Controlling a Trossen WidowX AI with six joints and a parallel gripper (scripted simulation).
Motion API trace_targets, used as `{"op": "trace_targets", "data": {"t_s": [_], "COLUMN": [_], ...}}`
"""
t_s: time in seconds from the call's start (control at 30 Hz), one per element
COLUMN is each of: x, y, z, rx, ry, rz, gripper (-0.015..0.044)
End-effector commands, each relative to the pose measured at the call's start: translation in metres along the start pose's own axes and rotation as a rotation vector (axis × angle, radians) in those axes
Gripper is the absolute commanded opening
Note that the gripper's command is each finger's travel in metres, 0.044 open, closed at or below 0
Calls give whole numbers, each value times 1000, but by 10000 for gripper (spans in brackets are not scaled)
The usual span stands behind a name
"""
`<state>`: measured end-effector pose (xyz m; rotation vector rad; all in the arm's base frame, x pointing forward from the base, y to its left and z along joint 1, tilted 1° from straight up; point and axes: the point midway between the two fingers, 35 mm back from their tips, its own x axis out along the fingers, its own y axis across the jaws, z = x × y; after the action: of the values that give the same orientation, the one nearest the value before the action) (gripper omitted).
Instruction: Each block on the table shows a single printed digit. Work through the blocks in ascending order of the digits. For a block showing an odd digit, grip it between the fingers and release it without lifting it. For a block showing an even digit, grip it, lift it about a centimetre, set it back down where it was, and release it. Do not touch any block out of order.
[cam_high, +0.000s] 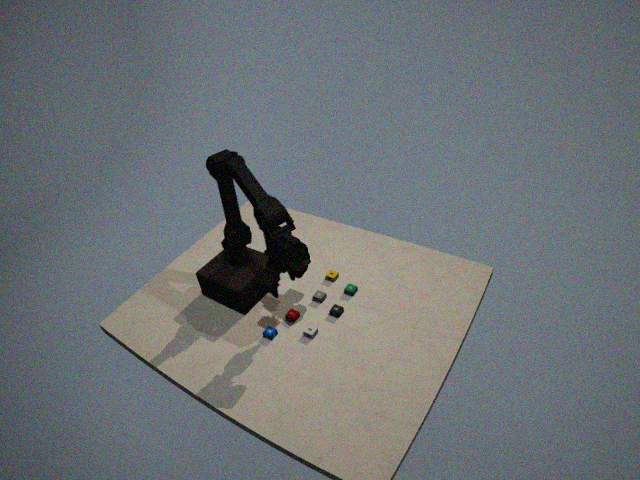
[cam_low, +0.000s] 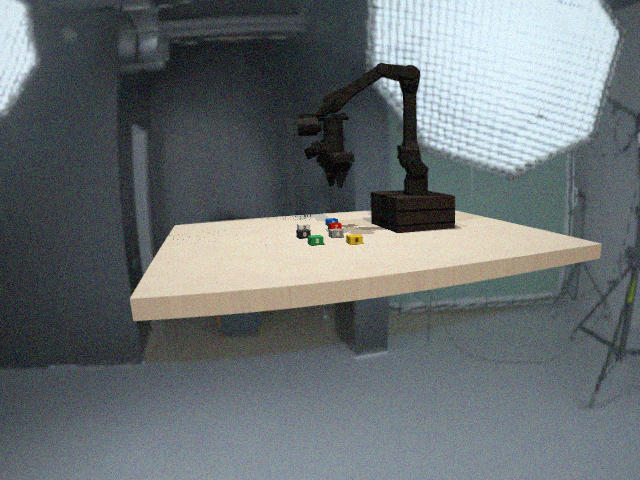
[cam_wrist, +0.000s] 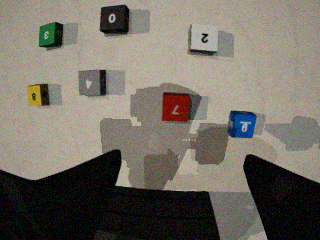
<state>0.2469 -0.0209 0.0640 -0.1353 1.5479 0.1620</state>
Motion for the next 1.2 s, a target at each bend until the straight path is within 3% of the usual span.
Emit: {"op": "trace_targets", "data": {"t_s": [0.0,0.23,0.53,1.17], "x": [0,0,-1,-1], "y": [0,7,107,109], "z": [0,4,31,31], "rx": [5,4,4,5], "ry": [-2,-2,-4,-4], "rz": [0,1,9,9], "gripper": [400,400,400,400]}}
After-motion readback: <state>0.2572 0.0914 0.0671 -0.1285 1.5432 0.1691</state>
